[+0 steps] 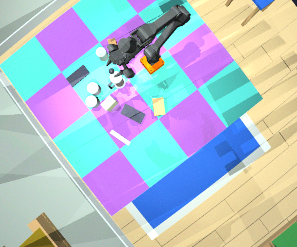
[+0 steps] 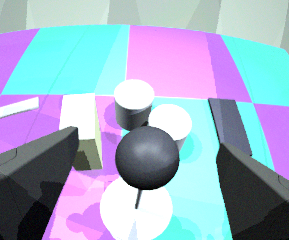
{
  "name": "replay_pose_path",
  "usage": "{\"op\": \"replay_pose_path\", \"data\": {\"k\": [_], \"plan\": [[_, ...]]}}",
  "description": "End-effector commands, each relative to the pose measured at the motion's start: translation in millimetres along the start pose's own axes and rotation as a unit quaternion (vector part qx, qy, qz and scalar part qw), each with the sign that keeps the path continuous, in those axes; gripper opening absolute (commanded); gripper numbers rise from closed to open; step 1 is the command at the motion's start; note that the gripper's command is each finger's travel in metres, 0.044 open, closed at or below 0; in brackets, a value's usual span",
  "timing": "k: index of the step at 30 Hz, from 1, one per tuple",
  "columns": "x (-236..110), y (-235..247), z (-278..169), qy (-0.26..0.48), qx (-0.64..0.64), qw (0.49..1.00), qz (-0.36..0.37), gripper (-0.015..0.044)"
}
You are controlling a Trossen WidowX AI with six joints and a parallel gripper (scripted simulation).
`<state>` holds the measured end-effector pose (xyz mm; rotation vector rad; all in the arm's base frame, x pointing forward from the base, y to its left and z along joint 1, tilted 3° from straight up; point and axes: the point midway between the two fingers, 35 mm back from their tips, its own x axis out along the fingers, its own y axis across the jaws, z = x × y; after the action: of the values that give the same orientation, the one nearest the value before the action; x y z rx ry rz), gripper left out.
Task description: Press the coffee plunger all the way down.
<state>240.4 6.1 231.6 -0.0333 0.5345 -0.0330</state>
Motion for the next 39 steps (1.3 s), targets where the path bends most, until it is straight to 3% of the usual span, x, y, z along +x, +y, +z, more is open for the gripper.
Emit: {"op": "replay_pose_path", "data": {"k": [1, 5, 39], "plan": [[1, 0, -1, 0.001, -0.003, 1.000, 0.002, 0.0230], [1, 0, -1, 0.001, -0.003, 1.000, 0.002, 0.0125], [20, 0, -27, 0.000, -0.003, 1.000, 0.002, 0.0123]]}}
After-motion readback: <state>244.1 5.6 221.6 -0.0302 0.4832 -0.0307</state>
